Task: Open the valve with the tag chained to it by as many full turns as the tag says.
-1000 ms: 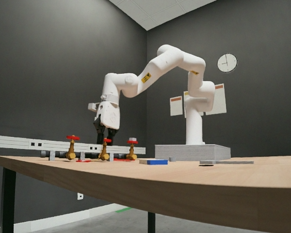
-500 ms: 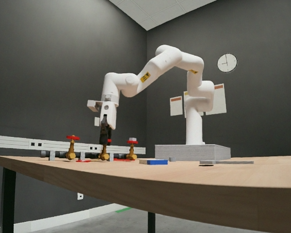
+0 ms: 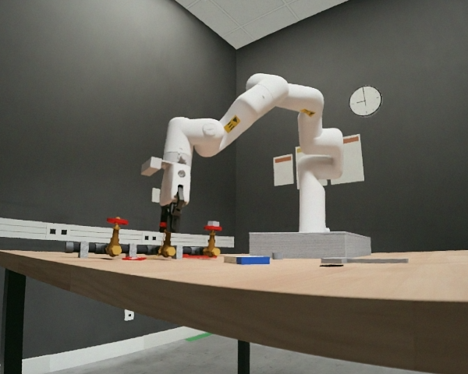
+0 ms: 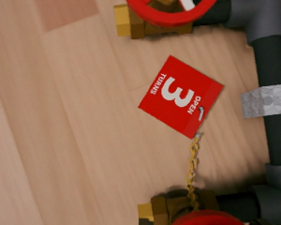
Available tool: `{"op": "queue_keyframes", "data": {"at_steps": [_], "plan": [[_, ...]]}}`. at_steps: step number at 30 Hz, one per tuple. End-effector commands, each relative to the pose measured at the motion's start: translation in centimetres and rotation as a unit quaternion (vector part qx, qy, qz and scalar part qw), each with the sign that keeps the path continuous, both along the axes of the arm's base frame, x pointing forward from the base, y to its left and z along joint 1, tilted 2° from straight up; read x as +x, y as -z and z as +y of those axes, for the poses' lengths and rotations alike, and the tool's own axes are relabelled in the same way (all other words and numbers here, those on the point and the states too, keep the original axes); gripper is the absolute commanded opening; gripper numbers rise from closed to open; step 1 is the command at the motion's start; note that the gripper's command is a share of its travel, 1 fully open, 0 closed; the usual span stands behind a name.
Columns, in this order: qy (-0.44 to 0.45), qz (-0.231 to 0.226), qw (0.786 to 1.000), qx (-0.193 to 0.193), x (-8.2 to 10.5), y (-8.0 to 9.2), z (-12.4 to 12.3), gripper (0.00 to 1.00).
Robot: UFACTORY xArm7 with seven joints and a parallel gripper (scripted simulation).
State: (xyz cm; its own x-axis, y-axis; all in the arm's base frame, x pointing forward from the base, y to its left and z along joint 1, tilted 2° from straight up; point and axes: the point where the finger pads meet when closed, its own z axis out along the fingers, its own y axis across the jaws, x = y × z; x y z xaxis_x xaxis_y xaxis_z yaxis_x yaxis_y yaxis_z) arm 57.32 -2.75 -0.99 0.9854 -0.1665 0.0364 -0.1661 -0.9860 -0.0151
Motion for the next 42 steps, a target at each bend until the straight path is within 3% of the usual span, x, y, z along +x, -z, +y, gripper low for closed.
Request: {"op": "queue_keyframes", "data": {"at_steps": [1,4,5,30,36,38,39,42], "plan": [[-0.01,-0.006,1.0,0.004,0.2,-0.25,-0.02,0.0],[-0.01,-0.006,1.0,0.004,0.2,-0.25,-0.02,0.0],[-0.01,-0.006,1.0,0.004,0.2,-0.25,-0.02,1.0],[0.002,-0.005,1.0,0.005,0.2,-0.25,-0.02,1.0],[0.167,-0.003,0.986,0.012,0.2,-0.25,-0.02,1.0],[0.167,-0.003,0.986,0.012,0.2,-0.25,-0.02,1.0],[0.224,-0.002,0.974,0.014,0.2,-0.25,-0.02,1.0],[0.286,-0.003,0.958,0.02,0.2,-0.25,-0.02,1.0]]}}
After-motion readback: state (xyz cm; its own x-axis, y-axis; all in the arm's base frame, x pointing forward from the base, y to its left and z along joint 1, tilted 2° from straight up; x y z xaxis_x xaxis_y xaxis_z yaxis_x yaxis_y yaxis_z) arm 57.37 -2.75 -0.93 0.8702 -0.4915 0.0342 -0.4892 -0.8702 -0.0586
